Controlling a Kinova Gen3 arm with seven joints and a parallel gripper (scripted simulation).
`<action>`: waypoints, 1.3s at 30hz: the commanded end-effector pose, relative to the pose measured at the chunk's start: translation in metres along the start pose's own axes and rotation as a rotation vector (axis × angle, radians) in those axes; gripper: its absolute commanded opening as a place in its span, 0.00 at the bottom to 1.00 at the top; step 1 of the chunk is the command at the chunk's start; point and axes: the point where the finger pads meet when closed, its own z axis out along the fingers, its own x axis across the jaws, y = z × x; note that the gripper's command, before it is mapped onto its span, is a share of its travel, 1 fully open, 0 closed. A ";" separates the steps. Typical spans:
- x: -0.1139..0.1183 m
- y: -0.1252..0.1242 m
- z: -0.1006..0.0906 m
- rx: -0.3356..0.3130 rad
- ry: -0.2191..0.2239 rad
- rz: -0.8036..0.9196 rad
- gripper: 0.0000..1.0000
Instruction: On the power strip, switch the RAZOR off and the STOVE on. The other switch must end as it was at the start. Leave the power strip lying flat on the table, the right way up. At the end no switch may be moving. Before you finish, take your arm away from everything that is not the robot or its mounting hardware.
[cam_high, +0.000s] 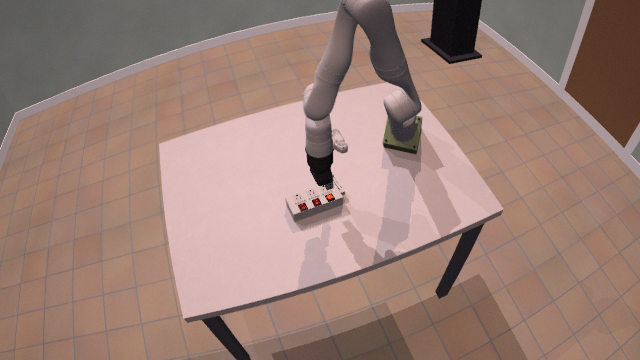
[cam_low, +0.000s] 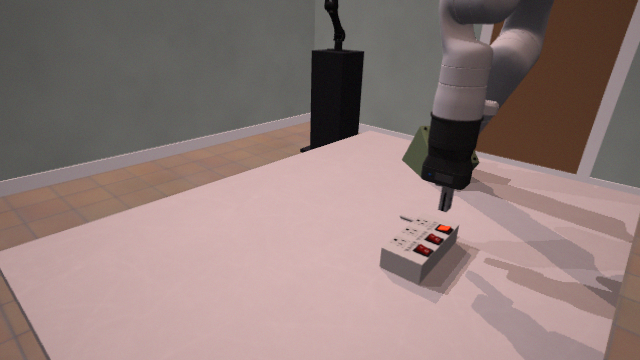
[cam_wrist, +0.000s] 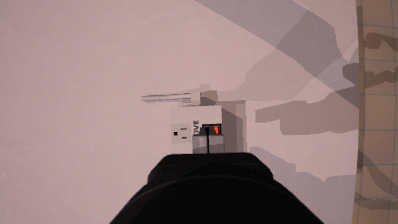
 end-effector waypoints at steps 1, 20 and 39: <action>0.001 0.001 -0.001 0.000 0.000 -0.005 0.00; 0.002 0.002 -0.005 -0.001 0.002 -0.009 1.00; 0.003 0.002 -0.025 -0.001 0.002 -0.010 1.00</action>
